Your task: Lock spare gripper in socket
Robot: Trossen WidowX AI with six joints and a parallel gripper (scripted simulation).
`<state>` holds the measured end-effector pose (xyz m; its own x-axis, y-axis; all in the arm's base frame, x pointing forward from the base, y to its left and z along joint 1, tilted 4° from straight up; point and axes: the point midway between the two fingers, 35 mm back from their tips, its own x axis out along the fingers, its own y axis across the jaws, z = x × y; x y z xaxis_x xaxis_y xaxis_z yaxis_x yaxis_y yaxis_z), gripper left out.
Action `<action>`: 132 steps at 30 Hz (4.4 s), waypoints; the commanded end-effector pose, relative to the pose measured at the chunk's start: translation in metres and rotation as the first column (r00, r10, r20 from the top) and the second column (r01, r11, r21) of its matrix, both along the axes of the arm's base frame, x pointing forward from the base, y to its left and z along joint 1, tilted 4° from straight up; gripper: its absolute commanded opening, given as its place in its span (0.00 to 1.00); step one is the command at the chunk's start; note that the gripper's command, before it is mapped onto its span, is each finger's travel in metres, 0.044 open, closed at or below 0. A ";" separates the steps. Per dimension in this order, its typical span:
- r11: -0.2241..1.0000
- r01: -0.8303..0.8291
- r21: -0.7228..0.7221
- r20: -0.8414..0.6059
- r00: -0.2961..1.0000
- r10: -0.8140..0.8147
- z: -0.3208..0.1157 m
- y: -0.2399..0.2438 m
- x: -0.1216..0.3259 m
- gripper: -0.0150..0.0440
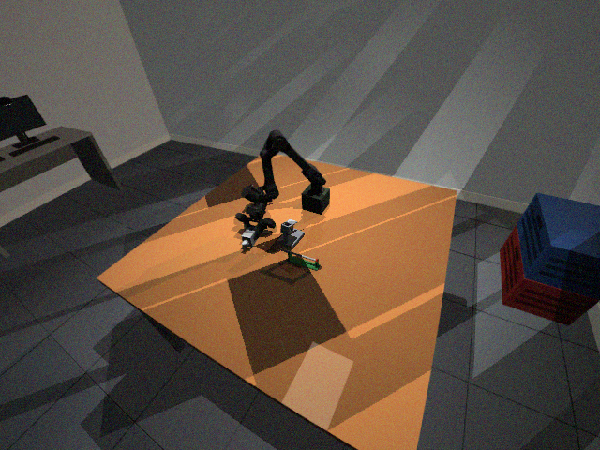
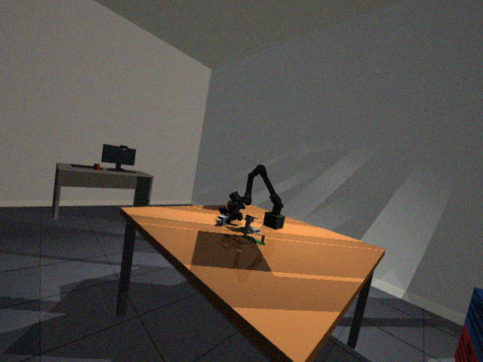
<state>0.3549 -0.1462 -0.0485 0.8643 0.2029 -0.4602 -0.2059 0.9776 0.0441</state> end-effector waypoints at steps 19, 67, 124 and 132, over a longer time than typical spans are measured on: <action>1.000 0.004 0.003 -0.004 1.000 -0.004 0.044 -0.008 0.005 0.25; 0.998 0.020 0.062 -0.119 0.993 -0.013 0.108 0.004 0.004 0.25; 0.990 0.108 0.094 -0.732 0.681 -0.005 0.124 0.100 -0.013 0.25; 0.992 0.107 0.061 -0.794 0.608 -0.017 0.133 0.112 -0.024 0.25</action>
